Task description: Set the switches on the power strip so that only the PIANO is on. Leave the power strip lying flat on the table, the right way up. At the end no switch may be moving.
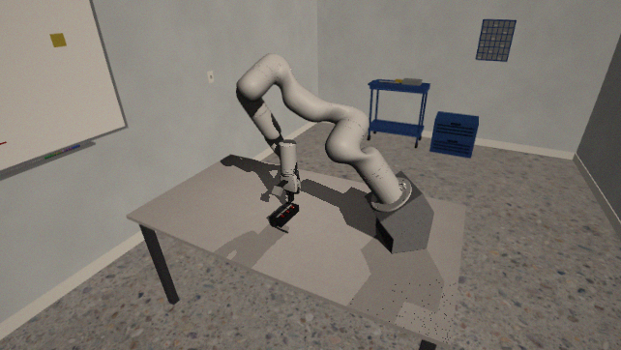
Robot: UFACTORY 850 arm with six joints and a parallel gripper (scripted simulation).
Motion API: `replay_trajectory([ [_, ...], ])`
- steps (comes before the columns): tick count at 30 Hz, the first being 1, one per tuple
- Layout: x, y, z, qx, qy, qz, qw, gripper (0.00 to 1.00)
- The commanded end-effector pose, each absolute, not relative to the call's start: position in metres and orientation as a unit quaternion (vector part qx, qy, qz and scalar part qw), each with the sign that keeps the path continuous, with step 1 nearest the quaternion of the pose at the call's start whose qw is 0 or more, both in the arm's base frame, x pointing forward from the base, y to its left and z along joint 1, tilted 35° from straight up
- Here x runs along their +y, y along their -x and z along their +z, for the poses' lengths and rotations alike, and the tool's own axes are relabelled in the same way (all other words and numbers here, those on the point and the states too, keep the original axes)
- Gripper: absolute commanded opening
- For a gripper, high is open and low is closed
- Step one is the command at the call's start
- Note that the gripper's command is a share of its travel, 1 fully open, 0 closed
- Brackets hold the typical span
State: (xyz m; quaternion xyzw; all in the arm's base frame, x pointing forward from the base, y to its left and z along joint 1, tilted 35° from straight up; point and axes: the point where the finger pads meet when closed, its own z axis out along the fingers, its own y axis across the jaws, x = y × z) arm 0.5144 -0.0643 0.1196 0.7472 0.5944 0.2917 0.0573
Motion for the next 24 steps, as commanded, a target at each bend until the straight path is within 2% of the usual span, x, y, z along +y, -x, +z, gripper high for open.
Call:
replay_trajectory([
  [1, -0.063, -0.518, 0.116, 0.594, -0.747, 0.292, 0.058, 0.0],
  [24, -0.058, -0.529, 0.098, 0.594, -0.747, 0.292, 0.058, 0.0],
])
